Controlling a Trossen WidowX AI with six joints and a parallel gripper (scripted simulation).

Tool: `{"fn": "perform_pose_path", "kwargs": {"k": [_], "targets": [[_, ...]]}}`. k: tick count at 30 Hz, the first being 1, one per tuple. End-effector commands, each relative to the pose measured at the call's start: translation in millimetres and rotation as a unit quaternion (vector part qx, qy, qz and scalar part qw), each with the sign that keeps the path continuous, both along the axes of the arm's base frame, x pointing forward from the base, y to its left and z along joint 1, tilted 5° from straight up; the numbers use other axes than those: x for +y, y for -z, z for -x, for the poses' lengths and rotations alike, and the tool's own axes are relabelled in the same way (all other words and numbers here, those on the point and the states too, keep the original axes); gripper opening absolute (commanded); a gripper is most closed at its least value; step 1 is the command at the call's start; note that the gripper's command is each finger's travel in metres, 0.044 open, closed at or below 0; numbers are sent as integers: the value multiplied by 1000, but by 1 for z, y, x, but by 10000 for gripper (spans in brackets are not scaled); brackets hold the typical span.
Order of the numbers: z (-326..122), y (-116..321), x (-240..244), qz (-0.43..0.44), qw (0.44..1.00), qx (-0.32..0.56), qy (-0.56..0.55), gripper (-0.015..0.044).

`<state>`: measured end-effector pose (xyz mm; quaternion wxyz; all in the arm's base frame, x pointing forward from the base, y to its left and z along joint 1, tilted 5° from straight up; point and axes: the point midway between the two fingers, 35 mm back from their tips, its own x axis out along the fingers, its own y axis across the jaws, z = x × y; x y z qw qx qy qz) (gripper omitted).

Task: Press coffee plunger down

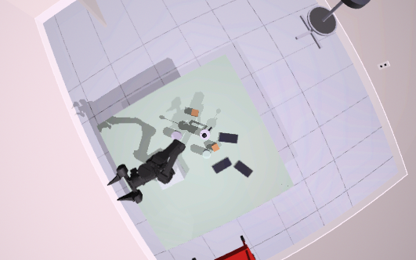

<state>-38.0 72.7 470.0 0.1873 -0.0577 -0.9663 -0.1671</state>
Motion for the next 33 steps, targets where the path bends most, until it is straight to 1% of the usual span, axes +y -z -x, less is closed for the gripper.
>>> {"fn": "perform_pose_path", "kwargs": {"k": [1, 2, 7, 12, 16, 20, 24, 30, 33], "targets": [[1, 0, -1, -6, 1000, -2, -2, 426], [3, 0, -2, -9, 1000, -2, -8, 440], [17, -5, -20, -56, 997, -2, -62, 440], [37, -4, -55, -139, 979, -6, -147, 440], [49, -2, -95, -236, 946, 11, -220, 440], [49, 1, -139, -329, 897, 49, -291, 440], [36, 7, -182, -411, 833, 107, -354, 440], [-3, 21, -238, -501, 721, 216, -428, 440], [-32, 29, -259, -533, 655, 284, -455, 440]]}}
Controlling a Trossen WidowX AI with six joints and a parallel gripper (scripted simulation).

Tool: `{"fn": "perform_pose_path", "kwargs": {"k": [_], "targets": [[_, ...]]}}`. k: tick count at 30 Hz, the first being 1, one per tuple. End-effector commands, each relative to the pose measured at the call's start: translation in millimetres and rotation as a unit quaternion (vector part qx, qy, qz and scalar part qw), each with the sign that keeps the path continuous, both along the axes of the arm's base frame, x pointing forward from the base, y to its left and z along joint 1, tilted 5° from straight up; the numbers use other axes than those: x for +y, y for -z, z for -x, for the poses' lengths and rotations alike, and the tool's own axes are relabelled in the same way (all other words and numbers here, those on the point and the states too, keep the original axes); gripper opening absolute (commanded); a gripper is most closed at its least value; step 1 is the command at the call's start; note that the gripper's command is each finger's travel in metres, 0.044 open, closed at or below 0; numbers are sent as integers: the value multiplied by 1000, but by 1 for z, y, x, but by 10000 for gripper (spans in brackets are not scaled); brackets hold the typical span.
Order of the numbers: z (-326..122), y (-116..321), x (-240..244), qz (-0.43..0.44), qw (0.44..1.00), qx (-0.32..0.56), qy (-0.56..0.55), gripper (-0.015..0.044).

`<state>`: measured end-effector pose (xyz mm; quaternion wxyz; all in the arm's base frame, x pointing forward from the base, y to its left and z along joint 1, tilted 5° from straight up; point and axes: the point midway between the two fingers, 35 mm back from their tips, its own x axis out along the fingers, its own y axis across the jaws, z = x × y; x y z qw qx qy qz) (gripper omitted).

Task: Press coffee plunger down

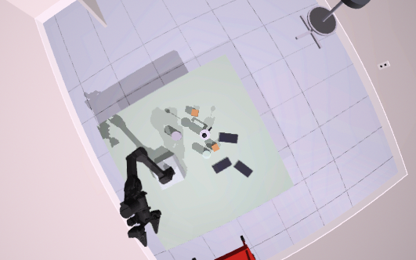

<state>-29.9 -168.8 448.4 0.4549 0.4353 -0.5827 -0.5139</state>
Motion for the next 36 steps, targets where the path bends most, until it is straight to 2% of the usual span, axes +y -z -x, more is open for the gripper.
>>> {"fn": "perform_pose_path", "kwargs": {"k": [1, 9, 18, 27, 36], "targets": [[-35, 10, -24, -35, 993, 75, -86, 440], [-136, 38, -44, -62, 918, 259, -292, 440], [-253, 77, -4, -2, 752, 435, -495, 440], [-342, 122, 98, 145, 507, 570, -630, 440], [-372, 169, 233, 335, 240, 612, -675, 440]]}}
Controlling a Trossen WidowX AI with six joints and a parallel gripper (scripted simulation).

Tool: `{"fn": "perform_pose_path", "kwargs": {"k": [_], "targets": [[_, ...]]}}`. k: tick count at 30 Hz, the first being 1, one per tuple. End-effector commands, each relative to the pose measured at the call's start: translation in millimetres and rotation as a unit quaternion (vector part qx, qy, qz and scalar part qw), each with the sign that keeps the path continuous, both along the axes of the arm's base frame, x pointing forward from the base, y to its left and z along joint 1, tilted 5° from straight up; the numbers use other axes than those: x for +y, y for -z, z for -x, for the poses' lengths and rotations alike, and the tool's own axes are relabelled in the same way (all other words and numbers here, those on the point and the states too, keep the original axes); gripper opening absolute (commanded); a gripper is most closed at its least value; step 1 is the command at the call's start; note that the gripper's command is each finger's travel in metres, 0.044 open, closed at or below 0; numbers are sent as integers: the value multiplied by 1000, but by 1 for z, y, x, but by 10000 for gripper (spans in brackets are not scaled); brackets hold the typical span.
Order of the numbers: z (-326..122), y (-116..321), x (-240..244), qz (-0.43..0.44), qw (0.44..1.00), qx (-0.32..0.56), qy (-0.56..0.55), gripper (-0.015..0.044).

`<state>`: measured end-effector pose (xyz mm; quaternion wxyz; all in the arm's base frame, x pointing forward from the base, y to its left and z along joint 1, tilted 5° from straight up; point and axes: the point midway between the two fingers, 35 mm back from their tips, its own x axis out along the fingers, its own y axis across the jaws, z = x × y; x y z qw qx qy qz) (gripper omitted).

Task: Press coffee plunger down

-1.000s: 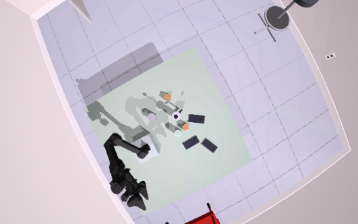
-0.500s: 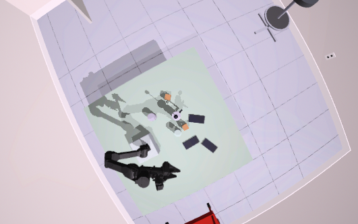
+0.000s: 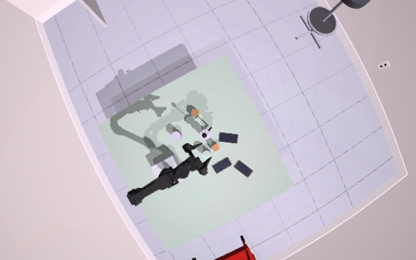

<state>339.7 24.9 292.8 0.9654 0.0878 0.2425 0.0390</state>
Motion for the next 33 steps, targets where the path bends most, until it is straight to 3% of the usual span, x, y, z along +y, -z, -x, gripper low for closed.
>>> {"fn": "perform_pose_path", "kwargs": {"k": [1, 13, 33], "targets": [[-1, 18, 51, 51, 992, 13, -117, 440], [4, 81, 64, 62, 988, 15, -138, 440], [-15, 93, 71, 62, 988, 14, -139, 440]]}}
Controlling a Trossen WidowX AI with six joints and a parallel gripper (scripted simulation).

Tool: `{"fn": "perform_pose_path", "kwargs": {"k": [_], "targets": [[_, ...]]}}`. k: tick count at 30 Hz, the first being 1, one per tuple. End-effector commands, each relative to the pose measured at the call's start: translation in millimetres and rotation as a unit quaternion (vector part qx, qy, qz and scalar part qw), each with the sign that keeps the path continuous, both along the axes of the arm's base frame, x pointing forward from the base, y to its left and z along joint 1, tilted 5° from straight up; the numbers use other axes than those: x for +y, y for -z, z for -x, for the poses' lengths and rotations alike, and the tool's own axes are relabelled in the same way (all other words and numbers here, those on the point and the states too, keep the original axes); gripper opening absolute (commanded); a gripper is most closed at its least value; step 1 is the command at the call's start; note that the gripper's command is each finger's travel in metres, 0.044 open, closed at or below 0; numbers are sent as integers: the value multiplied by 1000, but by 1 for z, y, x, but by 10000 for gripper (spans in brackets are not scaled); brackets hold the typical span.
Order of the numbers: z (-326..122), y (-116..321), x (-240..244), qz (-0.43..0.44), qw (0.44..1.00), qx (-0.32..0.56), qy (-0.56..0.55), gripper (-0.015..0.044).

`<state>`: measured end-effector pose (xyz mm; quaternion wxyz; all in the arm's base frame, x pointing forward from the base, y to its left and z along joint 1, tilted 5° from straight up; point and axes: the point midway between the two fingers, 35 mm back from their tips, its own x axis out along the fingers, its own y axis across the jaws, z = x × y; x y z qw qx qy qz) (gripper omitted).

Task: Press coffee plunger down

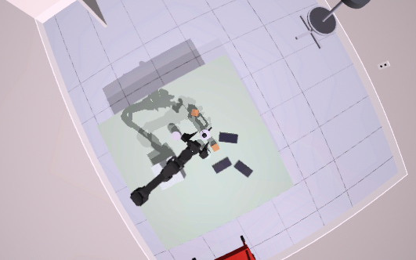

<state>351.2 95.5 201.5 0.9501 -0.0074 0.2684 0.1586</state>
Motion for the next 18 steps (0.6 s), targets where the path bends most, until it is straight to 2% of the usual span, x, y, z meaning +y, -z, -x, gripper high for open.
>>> {"fn": "perform_pose_path", "kwargs": {"k": [1, 11, 18], "targets": [[-5, 2, 1, -1, 1000, -1, 3, 440], [-16, 10, 5, -1, 1000, -1, 3, 440], [-16, 10, 5, -1, 1000, -1, 3, 256]]}}
